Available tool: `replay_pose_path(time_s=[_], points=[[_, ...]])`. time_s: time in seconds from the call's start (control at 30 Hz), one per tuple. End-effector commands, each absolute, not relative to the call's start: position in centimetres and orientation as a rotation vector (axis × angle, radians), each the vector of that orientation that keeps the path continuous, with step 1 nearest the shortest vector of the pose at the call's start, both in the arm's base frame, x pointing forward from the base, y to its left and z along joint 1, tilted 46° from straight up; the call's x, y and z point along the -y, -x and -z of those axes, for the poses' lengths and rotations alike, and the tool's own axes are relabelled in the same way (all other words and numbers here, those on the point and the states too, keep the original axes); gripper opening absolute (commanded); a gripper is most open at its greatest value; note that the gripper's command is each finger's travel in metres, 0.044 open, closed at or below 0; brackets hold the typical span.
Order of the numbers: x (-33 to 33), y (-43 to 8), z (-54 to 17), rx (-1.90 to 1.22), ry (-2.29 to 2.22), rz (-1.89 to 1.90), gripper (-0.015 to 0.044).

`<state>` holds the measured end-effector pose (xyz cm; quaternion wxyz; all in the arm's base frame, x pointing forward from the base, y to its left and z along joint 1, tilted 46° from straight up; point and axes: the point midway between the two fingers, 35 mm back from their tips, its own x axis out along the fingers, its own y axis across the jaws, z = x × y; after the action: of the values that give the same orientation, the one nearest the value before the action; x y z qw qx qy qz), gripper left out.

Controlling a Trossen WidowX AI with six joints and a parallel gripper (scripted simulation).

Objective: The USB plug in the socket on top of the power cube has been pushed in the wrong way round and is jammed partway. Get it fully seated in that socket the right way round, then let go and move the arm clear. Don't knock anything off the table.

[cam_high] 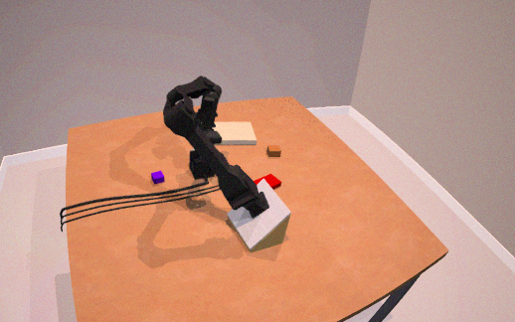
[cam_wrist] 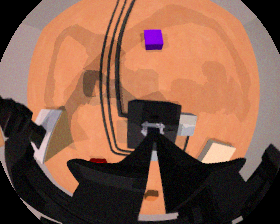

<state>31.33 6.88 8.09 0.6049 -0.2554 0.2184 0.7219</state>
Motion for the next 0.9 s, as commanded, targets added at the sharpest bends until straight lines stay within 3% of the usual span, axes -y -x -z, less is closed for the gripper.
replay_pose_path(time_s=[0.0, 0.87], points=[[-6.95, -31.35, -8.07, -0.505, 0.588, -1.667, 0.0000], [-7.17, -31.31, -7.85, -0.505, 0.588, -1.667, 0.0000]])
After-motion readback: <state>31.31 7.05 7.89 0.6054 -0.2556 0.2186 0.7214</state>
